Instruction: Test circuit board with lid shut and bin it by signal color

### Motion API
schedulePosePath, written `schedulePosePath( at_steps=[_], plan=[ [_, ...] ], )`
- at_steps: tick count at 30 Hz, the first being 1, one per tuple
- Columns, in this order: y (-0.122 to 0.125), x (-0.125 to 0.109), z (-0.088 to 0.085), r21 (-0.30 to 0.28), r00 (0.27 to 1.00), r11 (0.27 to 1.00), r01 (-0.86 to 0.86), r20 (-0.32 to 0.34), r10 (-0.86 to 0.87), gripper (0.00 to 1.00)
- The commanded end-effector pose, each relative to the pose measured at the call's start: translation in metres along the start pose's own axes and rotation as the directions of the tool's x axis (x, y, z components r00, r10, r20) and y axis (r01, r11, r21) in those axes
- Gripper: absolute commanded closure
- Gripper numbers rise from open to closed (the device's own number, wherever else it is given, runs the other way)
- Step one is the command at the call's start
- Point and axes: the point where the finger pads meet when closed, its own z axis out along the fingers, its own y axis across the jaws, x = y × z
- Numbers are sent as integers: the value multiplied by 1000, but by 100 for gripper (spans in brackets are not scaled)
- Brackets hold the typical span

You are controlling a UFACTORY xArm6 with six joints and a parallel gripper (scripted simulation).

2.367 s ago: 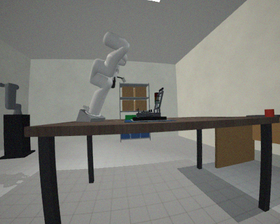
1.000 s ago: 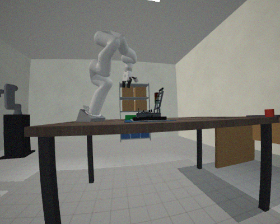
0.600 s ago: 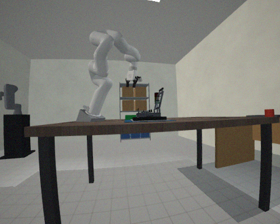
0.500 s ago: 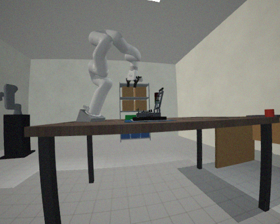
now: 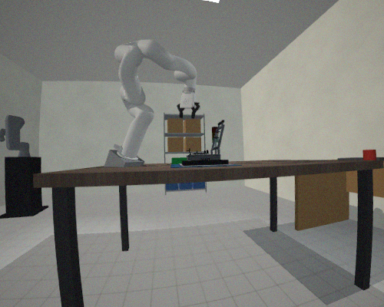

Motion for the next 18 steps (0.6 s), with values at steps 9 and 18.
schedulePosePath(
  at_steps=[9,18],
  plan=[
    [51,-35,-11,-32,985,985,172,-1,-172,0],
    [84,-70,-22,-70,953,950,303,28,-302,0]
  ],
)
